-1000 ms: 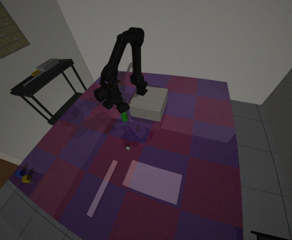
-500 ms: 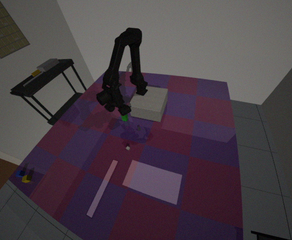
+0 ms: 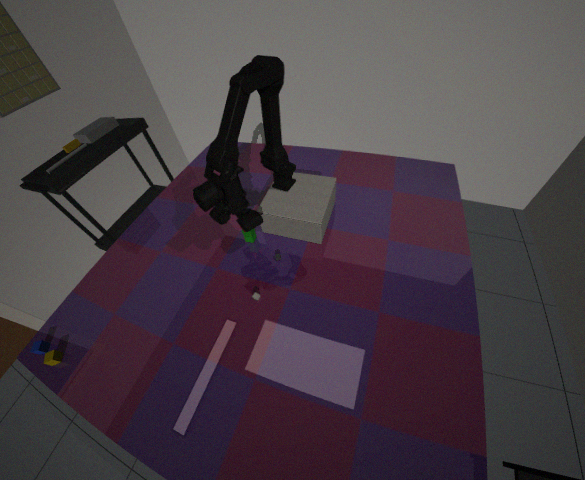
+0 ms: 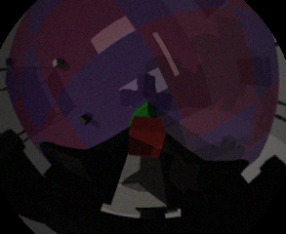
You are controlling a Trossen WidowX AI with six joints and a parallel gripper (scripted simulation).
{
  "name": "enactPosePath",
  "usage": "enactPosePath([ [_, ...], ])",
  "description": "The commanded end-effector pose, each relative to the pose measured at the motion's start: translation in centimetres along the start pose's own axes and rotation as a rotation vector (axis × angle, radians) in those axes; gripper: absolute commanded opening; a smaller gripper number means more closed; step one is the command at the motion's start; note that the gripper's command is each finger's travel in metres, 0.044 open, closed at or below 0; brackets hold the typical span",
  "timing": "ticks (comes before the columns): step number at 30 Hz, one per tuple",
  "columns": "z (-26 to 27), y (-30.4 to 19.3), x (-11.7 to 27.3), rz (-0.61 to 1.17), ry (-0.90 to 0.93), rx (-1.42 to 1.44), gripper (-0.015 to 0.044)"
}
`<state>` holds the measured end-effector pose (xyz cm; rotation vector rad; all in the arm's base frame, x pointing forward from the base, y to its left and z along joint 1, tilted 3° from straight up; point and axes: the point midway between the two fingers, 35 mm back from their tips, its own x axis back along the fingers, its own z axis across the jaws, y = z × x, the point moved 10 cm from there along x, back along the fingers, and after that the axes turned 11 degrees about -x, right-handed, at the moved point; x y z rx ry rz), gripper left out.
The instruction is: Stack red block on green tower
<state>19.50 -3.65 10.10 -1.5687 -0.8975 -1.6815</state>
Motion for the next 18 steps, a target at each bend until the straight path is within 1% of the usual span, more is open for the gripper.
enactPosePath([
  [1,0.02,-0.02,-0.04,0.001,0.003,-0.004,0.0],
  [6,0.04,0.0,0.39,0.001,0.003,-0.004,0.0],
  [18,-0.01,-0.03,0.04,0.001,-0.001,0.0,0.0315],
])
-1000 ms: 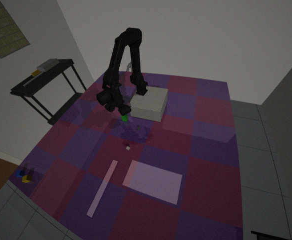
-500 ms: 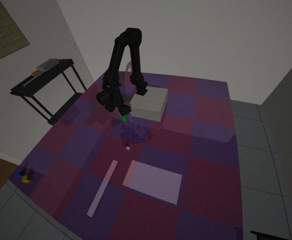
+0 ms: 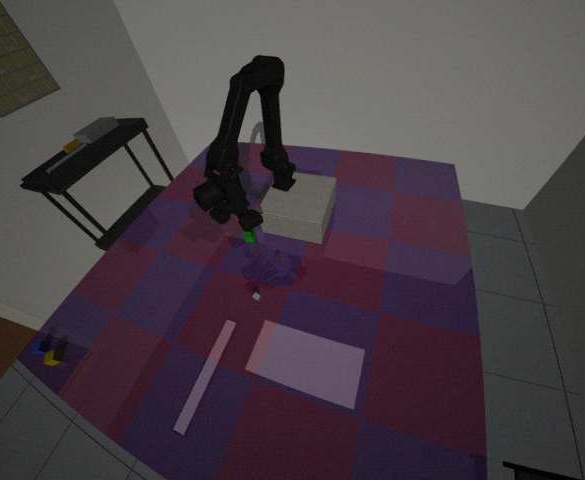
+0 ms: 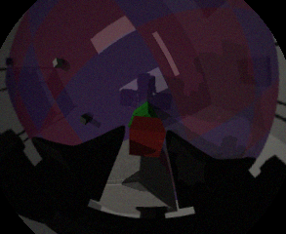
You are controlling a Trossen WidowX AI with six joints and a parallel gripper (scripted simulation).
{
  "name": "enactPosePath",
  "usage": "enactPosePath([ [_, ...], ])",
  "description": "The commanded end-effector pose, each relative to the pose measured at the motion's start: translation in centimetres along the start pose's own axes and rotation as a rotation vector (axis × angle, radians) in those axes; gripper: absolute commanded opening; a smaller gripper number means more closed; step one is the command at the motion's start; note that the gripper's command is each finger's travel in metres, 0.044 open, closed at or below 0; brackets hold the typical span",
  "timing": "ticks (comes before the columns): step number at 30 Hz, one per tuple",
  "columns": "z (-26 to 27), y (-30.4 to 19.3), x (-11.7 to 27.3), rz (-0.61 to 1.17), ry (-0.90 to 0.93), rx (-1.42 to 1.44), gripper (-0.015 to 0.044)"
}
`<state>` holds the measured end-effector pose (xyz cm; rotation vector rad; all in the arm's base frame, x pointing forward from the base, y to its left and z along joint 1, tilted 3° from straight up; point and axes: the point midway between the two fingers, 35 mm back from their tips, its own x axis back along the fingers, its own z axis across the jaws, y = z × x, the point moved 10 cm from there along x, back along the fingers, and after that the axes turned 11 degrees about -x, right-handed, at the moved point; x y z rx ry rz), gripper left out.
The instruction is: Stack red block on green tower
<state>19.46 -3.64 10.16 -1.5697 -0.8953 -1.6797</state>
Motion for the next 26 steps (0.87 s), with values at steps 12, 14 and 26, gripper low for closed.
enactPosePath([
  [12,0.0,0.01,-0.02,-0.001,0.0,0.0,0.044],
  [14,0.0,0.01,-0.02,-0.001,0.0,0.0,0.044],
  [26,0.0,0.01,-0.02,-0.001,0.0,0.0,0.044],
])
